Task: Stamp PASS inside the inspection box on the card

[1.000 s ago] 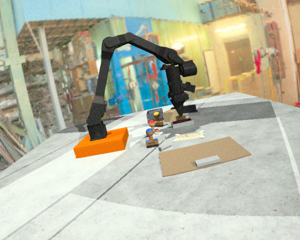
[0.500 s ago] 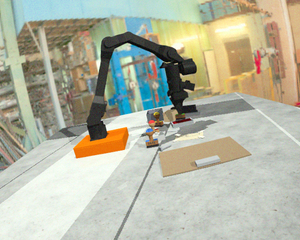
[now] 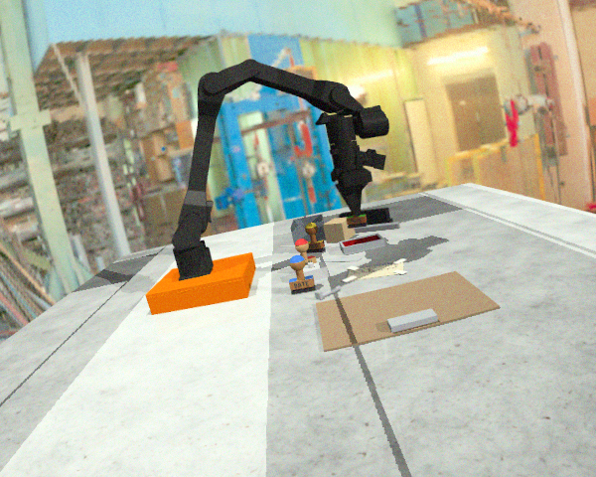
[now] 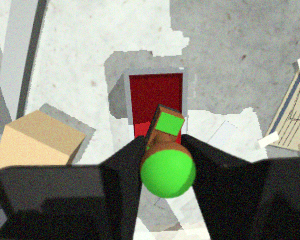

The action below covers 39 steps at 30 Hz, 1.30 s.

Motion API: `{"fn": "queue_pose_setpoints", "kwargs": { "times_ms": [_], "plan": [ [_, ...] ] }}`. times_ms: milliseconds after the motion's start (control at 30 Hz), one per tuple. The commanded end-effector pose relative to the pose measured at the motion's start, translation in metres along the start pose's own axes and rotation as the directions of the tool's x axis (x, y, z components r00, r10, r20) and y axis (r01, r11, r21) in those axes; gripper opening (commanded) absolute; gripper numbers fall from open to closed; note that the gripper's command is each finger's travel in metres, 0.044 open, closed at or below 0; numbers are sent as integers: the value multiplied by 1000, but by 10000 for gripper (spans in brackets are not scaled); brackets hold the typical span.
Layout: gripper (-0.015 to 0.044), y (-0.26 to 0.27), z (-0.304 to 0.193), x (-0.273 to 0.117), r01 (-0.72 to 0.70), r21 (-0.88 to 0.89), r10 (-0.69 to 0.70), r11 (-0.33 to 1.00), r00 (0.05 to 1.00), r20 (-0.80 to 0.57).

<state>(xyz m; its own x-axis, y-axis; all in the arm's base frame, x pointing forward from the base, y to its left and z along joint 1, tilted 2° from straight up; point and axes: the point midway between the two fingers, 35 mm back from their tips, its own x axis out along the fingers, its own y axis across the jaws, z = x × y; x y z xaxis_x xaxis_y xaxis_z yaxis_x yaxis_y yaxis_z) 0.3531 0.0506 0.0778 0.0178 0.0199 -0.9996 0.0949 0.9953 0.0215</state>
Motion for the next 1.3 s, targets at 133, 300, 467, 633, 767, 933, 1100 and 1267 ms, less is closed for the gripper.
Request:
{"fn": "queue_pose_setpoints", "kwargs": {
  "times_ms": [133,300,467,633,767,933,1100,1267],
  "plan": [
    [0,0,1,-15,-1,-2,1,1000,1000,8],
    [0,0,1,-22,-1,-2,1,1000,1000,8],
    [0,-9,3,-23,0,-17,1,1000,1000,9],
    [0,-39,10,-23,3,-67,-2,998,1000,10],
    [0,-64,13,-23,5,-106,-4,994,1000,11],
    [0,-95,15,-23,9,-156,-7,988,1000,12],
    [0,-126,14,-22,12,-205,-10,979,1000,12],
    [0,-158,11,-22,15,-254,-13,967,1000,12]
  ]
}}
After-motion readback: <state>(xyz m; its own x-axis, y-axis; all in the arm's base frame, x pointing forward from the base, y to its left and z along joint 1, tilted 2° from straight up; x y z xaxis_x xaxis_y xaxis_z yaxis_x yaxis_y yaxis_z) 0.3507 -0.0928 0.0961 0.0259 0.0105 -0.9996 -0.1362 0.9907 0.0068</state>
